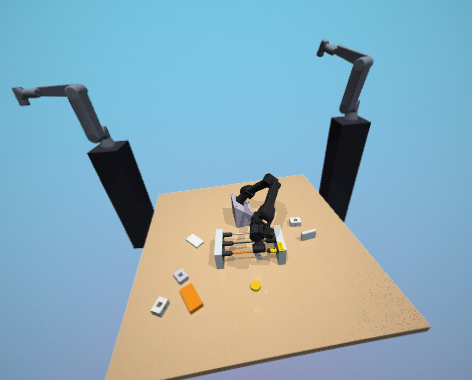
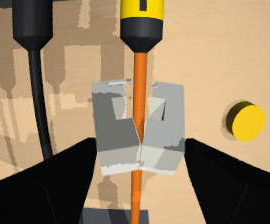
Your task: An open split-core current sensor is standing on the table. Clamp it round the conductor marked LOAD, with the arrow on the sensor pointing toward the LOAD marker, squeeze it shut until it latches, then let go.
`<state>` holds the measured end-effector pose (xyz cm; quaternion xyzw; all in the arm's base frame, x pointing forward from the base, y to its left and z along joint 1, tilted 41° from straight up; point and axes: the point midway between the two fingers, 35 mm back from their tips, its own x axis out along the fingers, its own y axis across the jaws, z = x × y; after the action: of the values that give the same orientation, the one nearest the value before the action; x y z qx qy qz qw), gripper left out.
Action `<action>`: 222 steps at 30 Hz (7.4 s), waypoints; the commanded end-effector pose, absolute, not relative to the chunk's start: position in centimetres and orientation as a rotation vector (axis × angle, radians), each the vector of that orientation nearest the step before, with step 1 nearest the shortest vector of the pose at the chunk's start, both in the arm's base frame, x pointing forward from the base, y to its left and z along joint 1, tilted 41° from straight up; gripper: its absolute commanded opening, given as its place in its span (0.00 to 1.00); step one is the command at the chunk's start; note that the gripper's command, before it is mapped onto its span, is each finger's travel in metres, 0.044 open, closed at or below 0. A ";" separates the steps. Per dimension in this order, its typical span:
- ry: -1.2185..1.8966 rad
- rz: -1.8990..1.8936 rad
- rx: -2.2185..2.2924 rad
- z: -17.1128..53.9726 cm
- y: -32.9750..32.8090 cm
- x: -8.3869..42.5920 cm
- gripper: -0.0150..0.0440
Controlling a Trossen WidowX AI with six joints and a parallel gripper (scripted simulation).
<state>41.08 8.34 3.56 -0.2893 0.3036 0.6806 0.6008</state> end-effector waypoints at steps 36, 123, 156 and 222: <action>0.713 1.586 -0.658 0.6 10.6 40.6 1.00; 0.707 1.588 -0.670 -1.0 12.1 40.5 0.25; 0.715 1.573 -0.658 -0.2 11.3 40.5 0.25; 0.719 1.575 -0.654 -0.1 11.3 40.5 0.25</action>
<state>40.39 11.25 -0.18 -0.2820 0.3107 0.6800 0.6012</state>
